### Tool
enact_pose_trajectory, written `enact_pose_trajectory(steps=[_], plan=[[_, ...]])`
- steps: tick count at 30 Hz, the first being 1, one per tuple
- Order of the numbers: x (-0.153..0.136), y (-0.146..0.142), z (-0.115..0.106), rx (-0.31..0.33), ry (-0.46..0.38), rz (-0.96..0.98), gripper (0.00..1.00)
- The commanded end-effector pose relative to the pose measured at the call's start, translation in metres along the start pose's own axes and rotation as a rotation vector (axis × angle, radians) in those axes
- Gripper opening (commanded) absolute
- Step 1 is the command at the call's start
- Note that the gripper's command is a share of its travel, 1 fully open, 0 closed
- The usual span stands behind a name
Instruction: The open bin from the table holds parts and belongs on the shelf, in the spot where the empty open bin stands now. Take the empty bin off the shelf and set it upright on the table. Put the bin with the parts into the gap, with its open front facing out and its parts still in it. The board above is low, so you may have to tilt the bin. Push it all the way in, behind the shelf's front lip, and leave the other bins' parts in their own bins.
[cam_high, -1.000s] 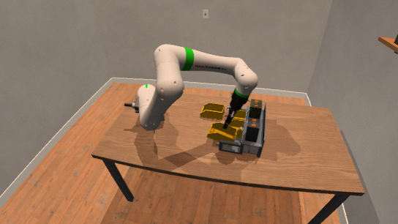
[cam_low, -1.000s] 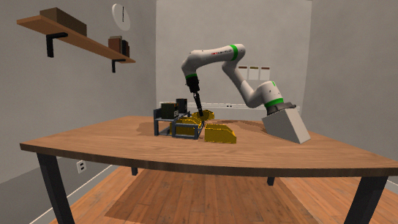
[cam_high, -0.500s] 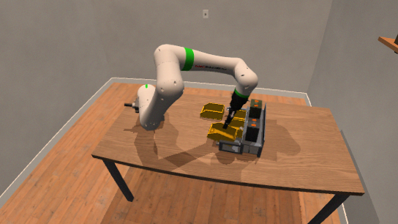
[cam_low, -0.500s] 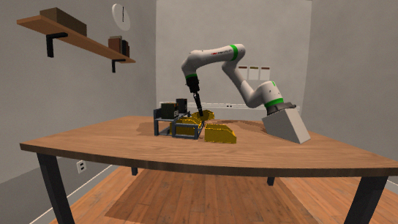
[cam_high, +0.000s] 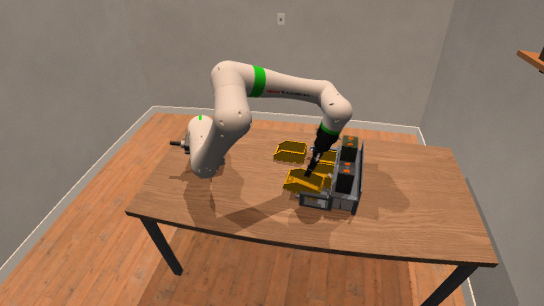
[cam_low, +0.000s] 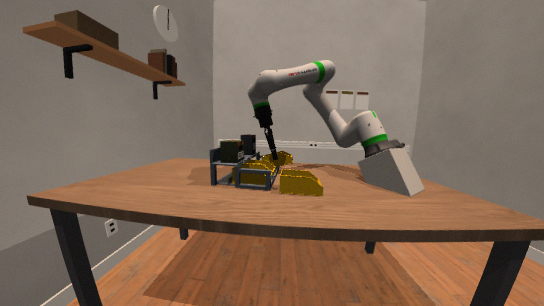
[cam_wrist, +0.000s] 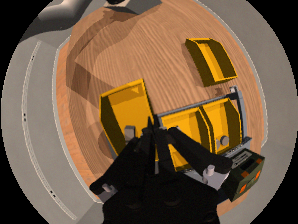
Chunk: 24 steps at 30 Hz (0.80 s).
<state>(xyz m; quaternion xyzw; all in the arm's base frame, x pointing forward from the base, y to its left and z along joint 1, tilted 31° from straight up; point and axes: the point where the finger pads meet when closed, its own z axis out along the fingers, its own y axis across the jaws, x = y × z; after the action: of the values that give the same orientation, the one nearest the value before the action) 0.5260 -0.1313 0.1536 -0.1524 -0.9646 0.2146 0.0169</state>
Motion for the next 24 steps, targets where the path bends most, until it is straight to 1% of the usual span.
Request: enact_pose_trajectory(steps=[1, 24], plan=[[-0.001, 0.000, 0.001, 0.000, -0.002, 0.000, 0.10], [-0.004, 0.000, 0.012, -0.001, -0.003, 0.000, 0.10]])
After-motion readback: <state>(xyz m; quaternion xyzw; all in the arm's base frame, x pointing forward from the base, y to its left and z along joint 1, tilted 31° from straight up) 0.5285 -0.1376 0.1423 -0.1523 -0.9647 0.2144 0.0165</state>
